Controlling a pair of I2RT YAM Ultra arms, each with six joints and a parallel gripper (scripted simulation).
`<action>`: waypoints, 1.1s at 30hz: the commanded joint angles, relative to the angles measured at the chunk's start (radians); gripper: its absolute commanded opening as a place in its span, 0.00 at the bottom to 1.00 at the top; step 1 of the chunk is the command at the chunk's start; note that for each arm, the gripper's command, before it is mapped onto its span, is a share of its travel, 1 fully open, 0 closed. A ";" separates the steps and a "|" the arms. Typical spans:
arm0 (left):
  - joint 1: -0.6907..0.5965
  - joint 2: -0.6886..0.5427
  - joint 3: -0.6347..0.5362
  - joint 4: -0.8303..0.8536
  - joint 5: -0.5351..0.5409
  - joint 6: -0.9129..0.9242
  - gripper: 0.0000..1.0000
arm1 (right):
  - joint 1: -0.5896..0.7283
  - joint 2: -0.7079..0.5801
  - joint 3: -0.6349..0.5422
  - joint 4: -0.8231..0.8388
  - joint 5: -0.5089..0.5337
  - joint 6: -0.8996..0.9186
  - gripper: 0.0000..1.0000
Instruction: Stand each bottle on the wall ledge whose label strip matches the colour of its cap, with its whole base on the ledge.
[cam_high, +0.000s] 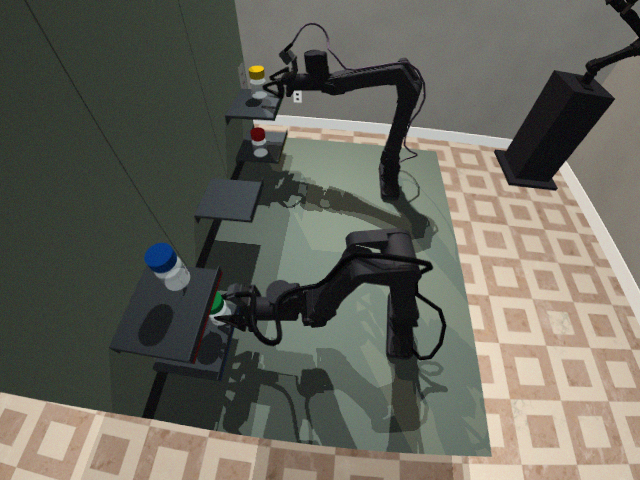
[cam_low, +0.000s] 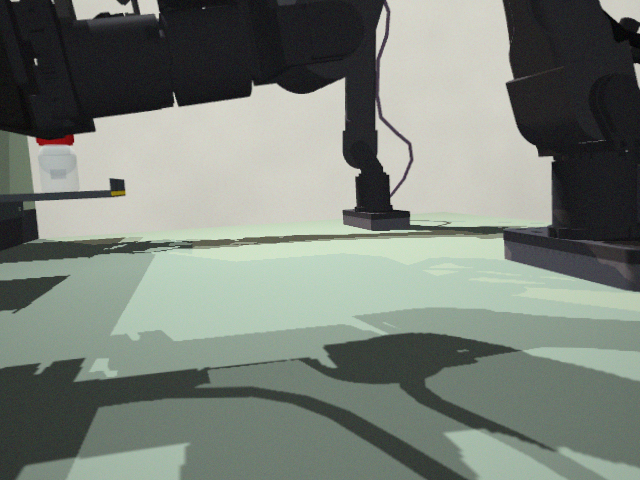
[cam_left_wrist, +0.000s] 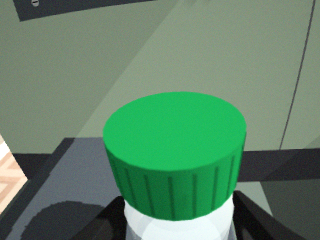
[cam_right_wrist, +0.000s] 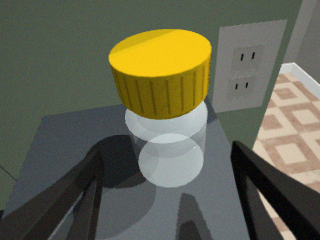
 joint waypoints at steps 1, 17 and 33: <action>0.000 -0.025 0.001 0.012 0.004 0.002 0.49 | 0.014 0.021 0.057 -0.019 0.016 0.003 0.81; 0.000 -0.060 0.018 -0.031 0.012 0.007 0.49 | 0.024 0.098 0.128 0.000 0.025 0.007 0.81; 0.003 -0.240 0.103 -0.297 0.010 0.006 0.49 | 0.030 0.149 0.188 0.002 0.029 0.008 0.72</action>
